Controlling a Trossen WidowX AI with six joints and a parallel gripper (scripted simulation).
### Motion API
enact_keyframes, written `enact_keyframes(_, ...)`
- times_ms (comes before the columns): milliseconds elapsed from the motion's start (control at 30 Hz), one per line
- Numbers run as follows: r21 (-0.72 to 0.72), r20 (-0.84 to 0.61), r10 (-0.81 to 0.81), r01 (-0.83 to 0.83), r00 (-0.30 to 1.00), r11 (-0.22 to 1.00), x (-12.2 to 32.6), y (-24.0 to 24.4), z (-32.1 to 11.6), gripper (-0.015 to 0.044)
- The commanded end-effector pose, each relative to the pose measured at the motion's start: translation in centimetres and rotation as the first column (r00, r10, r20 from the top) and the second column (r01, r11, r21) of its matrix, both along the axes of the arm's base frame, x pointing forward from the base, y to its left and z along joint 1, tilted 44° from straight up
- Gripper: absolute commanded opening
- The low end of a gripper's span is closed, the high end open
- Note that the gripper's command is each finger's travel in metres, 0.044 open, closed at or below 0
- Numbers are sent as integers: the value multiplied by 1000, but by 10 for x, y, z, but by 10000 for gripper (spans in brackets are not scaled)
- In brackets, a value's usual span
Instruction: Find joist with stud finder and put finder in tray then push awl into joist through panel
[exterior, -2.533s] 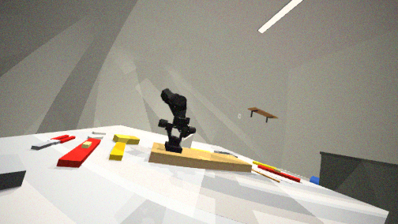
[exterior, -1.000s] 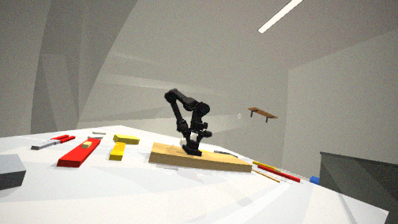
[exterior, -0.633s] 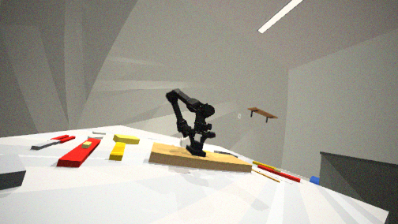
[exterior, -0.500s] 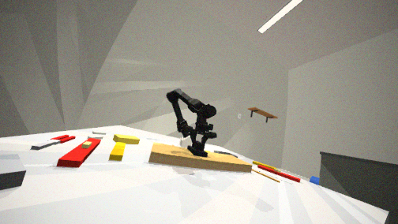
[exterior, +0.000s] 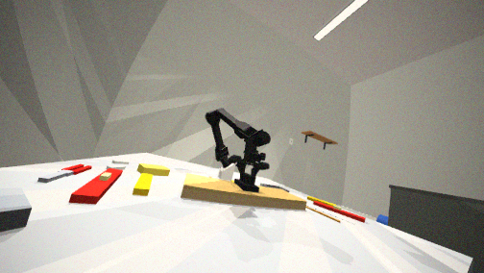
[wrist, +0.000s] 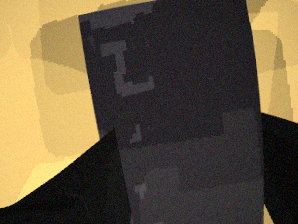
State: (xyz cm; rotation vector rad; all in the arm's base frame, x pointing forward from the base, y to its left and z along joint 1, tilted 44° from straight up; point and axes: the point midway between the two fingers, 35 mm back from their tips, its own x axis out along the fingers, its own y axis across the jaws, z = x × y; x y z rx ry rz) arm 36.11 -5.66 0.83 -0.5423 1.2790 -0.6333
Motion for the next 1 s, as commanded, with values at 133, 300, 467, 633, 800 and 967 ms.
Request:
enact_keyframes(133,1,1,-2,2,1000,1000,2,12,-12,0)
enact_keyframes(300,2,1,-2,2,1000,1000,3,20,-19,0)
enact_keyframes(467,2,1,-2,2,1000,1000,5,27,-26,0)
enact_keyframes(633,3,2,-2,2,1000,1000,6,35,-33,0)
enact_keyframes(800,3,2,-2,2,1000,1000,8,43,-41,0)
enact_keyframes(967,4,2,-2,2,1000,1000,9,50,-48,0)
